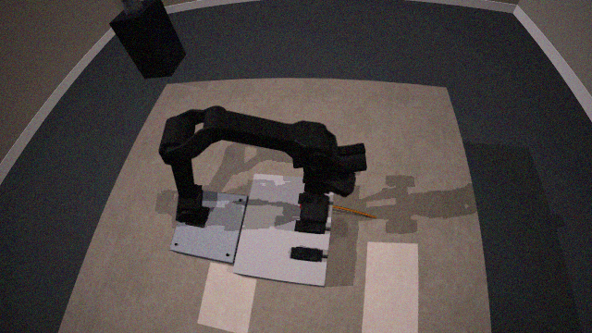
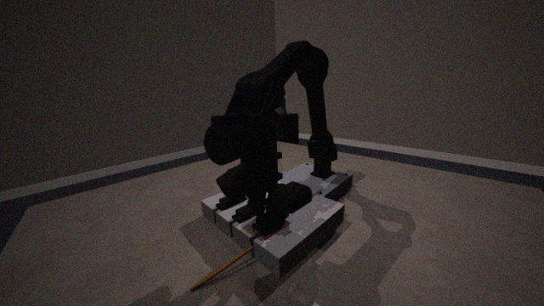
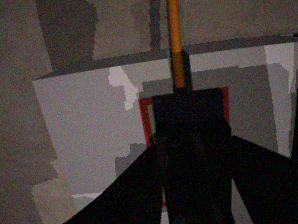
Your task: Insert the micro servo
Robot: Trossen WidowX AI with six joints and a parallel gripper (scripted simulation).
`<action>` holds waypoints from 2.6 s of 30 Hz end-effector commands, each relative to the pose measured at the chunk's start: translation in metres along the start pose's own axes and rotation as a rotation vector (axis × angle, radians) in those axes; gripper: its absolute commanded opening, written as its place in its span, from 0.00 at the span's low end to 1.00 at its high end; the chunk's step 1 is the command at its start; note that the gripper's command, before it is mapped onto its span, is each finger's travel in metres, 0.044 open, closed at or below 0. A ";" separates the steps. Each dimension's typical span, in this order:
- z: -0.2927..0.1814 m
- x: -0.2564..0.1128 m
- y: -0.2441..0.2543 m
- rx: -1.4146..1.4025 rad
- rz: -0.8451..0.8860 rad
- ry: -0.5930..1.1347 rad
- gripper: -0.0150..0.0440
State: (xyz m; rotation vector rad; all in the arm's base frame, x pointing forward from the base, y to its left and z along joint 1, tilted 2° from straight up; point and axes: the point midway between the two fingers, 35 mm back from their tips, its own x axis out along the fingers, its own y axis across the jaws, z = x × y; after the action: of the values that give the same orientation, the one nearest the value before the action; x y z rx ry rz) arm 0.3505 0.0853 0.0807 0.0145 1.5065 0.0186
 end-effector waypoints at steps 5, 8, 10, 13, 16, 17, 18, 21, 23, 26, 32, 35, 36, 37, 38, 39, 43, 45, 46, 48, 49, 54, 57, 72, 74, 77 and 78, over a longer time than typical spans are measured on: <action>0.000 0.008 0.000 -0.003 0.001 -0.002 0.25; 0.000 0.011 0.000 -0.003 0.001 -0.002 0.25; 0.000 0.013 0.000 -0.003 0.001 -0.002 0.25; 0.000 0.013 0.000 -0.003 0.001 -0.002 0.30; 0.000 0.013 0.000 -0.003 0.001 -0.002 0.43; 0.000 0.013 0.000 -0.003 0.001 -0.002 0.48; 0.000 0.013 0.000 -0.003 0.001 -0.002 0.52; 0.000 0.013 0.000 -0.003 0.001 -0.002 0.57; 0.000 0.005 0.000 -0.003 0.001 -0.002 0.57; -0.003 -0.019 -0.001 -0.003 0.001 -0.002 0.57; -0.005 -0.022 -0.001 -0.003 0.001 -0.002 0.57; -0.015 -0.028 0.000 -0.001 0.001 -0.003 0.71; -0.021 -0.033 0.001 -0.001 0.002 -0.002 0.75; -0.029 -0.039 0.002 -0.001 0.002 -0.001 0.79; -0.039 -0.047 0.002 -0.001 0.002 0.000 0.84; -0.051 -0.055 0.003 -0.002 0.002 0.001 0.88; -0.100 -0.082 0.001 -0.003 0.002 0.006 1.00; -0.109 -0.085 0.000 -0.003 0.002 0.007 1.00; -0.109 -0.085 0.000 -0.003 0.002 0.007 1.00; -0.109 -0.085 0.000 -0.003 0.002 0.007 1.00; -0.109 -0.085 0.000 -0.003 0.002 0.007 1.00; -0.108 -0.102 0.000 -0.005 0.004 0.002 1.00; -0.107 -0.127 -0.001 -0.006 0.008 -0.005 1.00; -0.108 -0.134 -0.001 -0.007 0.009 -0.007 1.00; -0.108 -0.134 -0.001 -0.007 0.009 -0.007 1.00; -0.108 -0.134 -0.001 -0.007 0.009 -0.007 1.00; -0.108 -0.134 -0.001 -0.007 0.009 -0.007 1.00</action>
State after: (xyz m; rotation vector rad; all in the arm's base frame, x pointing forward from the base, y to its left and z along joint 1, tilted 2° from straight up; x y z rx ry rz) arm 0.2346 0.0814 0.2071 0.0179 1.5000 0.0291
